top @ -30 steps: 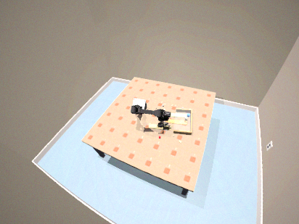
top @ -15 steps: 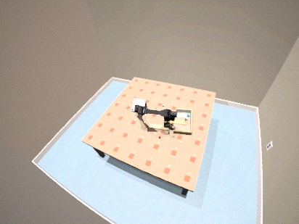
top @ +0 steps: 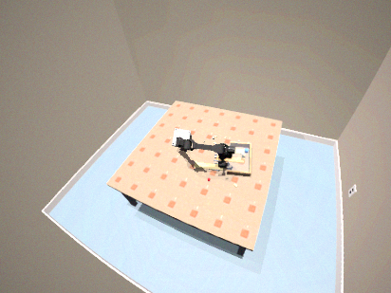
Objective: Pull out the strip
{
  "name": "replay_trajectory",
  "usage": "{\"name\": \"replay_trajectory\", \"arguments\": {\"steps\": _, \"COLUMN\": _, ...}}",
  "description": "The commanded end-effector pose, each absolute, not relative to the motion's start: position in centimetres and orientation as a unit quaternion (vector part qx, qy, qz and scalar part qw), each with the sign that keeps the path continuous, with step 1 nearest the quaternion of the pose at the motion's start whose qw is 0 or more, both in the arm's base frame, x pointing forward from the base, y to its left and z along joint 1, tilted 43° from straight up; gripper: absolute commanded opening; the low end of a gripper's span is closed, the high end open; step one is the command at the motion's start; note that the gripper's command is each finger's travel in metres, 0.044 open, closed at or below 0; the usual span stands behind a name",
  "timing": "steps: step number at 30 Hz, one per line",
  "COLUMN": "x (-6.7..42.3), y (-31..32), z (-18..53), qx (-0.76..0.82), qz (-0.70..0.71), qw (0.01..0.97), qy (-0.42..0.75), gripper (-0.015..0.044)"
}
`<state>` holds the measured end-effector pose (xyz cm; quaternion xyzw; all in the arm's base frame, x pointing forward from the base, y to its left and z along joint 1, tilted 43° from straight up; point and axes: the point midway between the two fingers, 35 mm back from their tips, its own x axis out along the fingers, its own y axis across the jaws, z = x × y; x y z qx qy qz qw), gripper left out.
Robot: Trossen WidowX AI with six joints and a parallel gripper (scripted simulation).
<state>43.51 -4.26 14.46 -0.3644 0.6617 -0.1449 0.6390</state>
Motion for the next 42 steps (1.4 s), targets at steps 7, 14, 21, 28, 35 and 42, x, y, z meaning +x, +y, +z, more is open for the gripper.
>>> {"name": "replay_trajectory", "arguments": {"steps": 7, "x": 43.6, "y": -5.6, "z": 13.2, "qx": -0.365, "qz": -0.147, "qw": 0.636, "qy": 0.664, "gripper": 0.0250}}
{"name": "replay_trajectory", "arguments": {"steps": 14, "x": 43.7, "y": -6.4, "z": 12.4, "qx": -0.365, "qz": -0.147, "qw": 0.636, "qy": 0.664, "gripper": 0.0250}}
{"name": "replay_trajectory", "arguments": {"steps": 21, "x": 43.7, "y": -7.2, "z": 11.6, "qx": -0.365, "qz": -0.147, "qw": 0.636, "qy": 0.664, "gripper": 0.0250}}
{"name": "replay_trajectory", "arguments": {"steps": 28, "x": 43.7, "y": -7.7, "z": 11.0, "qx": -0.365, "qz": -0.147, "qw": 0.635, "qy": 0.664, "gripper": 0.0250}}
{"name": "replay_trajectory", "arguments": {"steps": 35, "x": 43.8, "y": -7.4, "z": 11.2, "qx": -0.364, "qz": -0.146, "qw": 0.638, "qy": 0.663, "gripper": 0.0158}}
{"name": "replay_trajectory", "arguments": {"steps": 42, "x": 43.8, "y": -7.4, "z": 11.2, "qx": -0.364, "qz": -0.146, "qw": 0.638, "qy": 0.663, "gripper": 0.0111}}
